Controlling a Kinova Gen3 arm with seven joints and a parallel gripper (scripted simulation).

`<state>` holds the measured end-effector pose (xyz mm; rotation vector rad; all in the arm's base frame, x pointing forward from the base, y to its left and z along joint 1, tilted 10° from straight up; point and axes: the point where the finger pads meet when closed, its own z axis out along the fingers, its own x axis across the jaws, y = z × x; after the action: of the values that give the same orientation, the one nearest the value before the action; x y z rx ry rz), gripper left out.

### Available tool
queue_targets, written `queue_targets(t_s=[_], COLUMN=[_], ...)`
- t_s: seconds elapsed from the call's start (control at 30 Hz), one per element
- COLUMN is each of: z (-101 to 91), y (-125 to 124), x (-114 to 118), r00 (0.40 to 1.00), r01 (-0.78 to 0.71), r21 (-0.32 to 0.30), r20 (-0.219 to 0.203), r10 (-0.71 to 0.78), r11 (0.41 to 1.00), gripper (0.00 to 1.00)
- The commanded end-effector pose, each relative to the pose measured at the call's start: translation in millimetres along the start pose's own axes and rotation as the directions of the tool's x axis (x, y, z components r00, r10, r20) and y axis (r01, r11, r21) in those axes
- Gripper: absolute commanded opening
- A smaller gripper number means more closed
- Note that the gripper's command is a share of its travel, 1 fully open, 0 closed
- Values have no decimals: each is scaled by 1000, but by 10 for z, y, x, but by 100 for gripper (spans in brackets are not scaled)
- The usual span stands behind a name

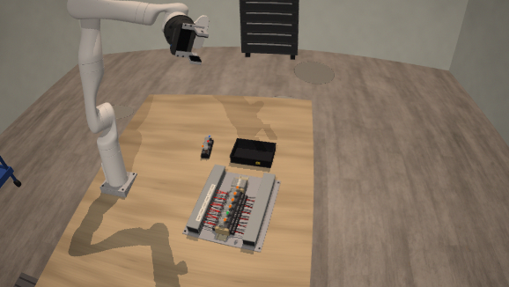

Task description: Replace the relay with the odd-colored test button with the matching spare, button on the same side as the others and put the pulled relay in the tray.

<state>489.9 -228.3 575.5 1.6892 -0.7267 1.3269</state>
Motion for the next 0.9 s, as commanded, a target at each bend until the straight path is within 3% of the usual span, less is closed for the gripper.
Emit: queue_targets(t_s=[0.0, 0.33, 0.87], z=[-20, -87, -48], y=[25, 87, 58], x=[51, 180, 115], r00=[1000, 1000, 1000], r01=[-5, -12, -11], r21=[-1, -3, -3], r20=[-5, -10, -10], r10=[5, 12, 11], r11=[1000, 1000, 1000], gripper=[100, 100, 100])
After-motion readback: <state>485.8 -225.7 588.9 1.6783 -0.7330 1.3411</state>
